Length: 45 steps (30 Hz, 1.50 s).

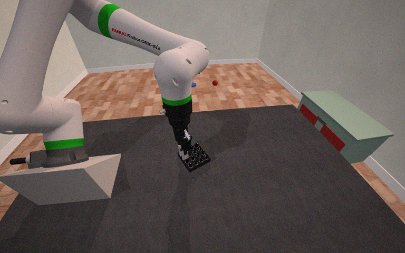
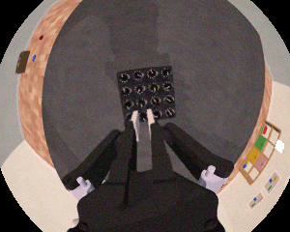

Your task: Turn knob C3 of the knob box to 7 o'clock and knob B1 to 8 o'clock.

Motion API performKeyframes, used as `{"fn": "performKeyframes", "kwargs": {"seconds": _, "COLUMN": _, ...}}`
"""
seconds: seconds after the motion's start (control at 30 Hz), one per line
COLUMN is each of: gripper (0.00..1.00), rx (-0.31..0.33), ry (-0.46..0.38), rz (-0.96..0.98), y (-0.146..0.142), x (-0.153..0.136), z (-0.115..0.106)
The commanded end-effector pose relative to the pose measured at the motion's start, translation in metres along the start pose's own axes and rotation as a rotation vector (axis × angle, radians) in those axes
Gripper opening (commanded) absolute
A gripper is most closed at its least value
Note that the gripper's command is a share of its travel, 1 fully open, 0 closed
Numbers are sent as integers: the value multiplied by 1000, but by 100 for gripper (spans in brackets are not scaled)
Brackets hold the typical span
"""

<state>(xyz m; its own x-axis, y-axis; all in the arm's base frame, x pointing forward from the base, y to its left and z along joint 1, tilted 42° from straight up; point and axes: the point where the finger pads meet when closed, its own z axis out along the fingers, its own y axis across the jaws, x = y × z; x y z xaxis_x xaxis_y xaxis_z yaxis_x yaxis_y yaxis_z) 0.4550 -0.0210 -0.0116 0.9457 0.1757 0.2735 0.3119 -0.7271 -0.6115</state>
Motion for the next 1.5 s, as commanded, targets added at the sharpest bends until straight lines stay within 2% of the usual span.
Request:
{"fn": "performKeyframes", "kwargs": {"seconds": 0.0, "gripper": 12, "rx": 0, "ry": 0, "rz": 0, "y": 0, "x": 0, "z": 0}}
{"fn": "performKeyframes", "kwargs": {"seconds": 0.63, "gripper": 12, "rx": 0, "ry": 0, "rz": 0, "y": 0, "x": 0, "z": -2}}
{"fn": "performKeyframes", "kwargs": {"seconds": 0.87, "gripper": 12, "rx": 0, "ry": 0, "rz": 0, "y": 0, "x": 0, "z": -11}}
{"fn": "performKeyframes", "kwargs": {"seconds": 1.17, "gripper": 12, "rx": 0, "ry": 0, "rz": 0, "y": 0, "x": 0, "z": -34}}
{"fn": "performKeyframes", "kwargs": {"seconds": 1.47, "gripper": 12, "rx": 0, "ry": 0, "rz": 0, "y": 0, "x": 0, "z": -38}}
